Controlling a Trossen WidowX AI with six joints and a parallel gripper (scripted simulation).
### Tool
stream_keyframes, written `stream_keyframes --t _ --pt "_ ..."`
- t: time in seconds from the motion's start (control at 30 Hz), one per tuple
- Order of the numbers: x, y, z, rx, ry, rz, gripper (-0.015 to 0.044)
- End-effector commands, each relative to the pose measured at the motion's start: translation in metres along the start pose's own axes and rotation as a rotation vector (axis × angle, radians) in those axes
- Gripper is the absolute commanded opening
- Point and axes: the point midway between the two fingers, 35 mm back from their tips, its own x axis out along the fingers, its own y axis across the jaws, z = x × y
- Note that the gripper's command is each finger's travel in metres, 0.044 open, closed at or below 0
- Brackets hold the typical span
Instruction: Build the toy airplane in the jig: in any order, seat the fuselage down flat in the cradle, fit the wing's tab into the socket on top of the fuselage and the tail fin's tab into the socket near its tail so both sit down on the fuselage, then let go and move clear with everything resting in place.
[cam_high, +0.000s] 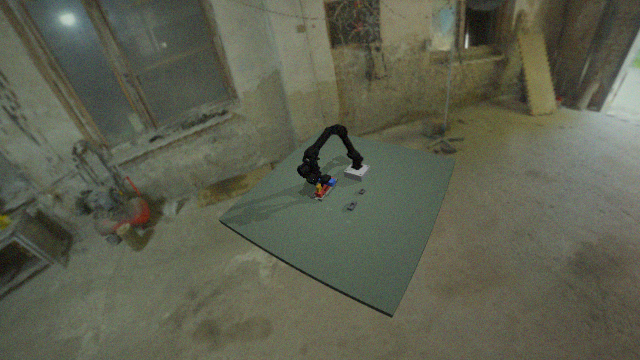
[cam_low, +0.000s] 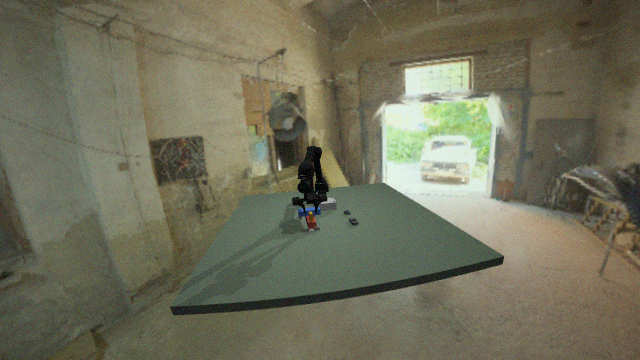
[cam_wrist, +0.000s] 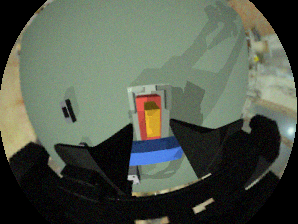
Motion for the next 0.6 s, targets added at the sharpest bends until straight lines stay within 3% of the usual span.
stream_keyframes --t 0.0,0.57 --pt "-0.056 0.000 0.001 -0.001 -0.027 -0.014 0.0260" --pt "-0.066 0.000 0.003 -0.001 -0.027 -0.014 0.0260"
